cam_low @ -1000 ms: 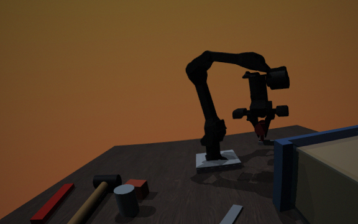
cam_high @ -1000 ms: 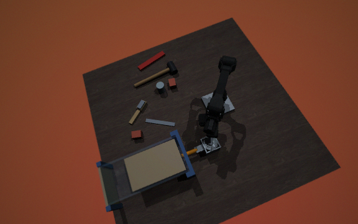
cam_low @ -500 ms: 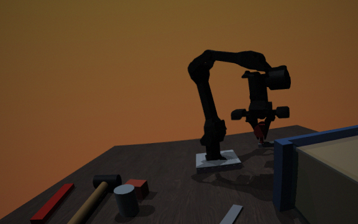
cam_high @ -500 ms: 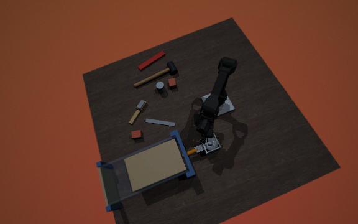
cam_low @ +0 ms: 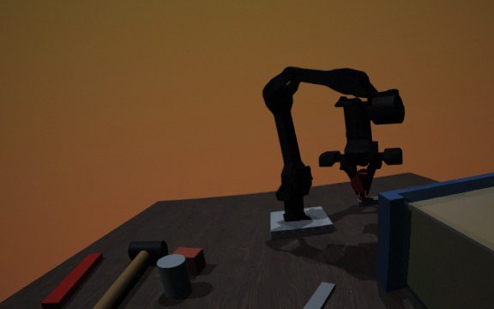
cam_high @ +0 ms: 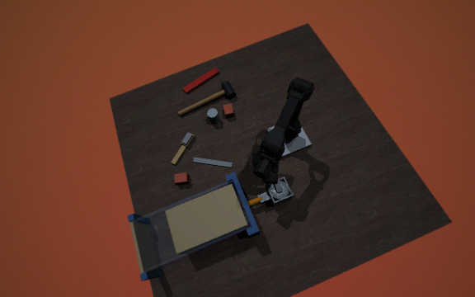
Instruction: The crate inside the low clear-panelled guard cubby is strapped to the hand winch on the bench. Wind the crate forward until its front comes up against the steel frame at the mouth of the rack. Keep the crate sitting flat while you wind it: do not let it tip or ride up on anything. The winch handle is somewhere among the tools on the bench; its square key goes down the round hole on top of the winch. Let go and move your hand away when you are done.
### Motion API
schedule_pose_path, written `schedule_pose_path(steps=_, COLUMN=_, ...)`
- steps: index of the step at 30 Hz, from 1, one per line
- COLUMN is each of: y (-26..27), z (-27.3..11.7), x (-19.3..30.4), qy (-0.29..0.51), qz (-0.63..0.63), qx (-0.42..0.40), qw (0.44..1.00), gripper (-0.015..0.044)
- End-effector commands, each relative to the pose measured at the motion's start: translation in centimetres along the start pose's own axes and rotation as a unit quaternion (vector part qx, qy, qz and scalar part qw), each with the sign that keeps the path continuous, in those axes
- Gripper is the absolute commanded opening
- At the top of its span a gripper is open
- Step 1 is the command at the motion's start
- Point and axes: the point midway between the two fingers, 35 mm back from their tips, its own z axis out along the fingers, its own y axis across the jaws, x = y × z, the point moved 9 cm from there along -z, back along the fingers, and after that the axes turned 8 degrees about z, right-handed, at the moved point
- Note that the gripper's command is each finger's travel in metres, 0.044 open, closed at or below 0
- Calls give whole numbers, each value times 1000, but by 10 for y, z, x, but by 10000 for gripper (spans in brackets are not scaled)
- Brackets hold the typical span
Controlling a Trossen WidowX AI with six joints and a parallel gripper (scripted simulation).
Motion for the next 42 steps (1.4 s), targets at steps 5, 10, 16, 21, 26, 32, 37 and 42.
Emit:
schedule_pose_path(steps=5, y=12, z=-1, x=-15, qy=-13, qz=6, qx=-9, qw=1000, gripper=0)
schedule_pose_path(steps=10, y=18, z=-1, x=-20, qy=-14, qz=6, qx=-9, qw=1000, gripper=0)
schedule_pose_path(steps=16, y=26, z=-2, x=-25, qy=-14, qz=6, qx=-9, qw=1000, gripper=0)
schedule_pose_path(steps=21, y=32, z=-2, x=-29, qy=-14, qz=6, qx=-9, qw=1000, gripper=0)
schedule_pose_path(steps=26, y=39, z=-2, x=-33, qy=-14, qz=6, qx=-10, qw=1000, gripper=0)
schedule_pose_path(steps=32, y=47, z=-2, x=-36, qy=-14, qz=6, qx=-10, qw=1000, gripper=0)
schedule_pose_path(steps=37, y=54, z=-3, x=-39, qy=-14, qz=6, qx=-10, qw=1000, gripper=0)
schedule_pose_path(steps=42, y=62, z=-3, x=-41, qy=-14, qz=6, qx=-11, qw=1000, gripper=0)
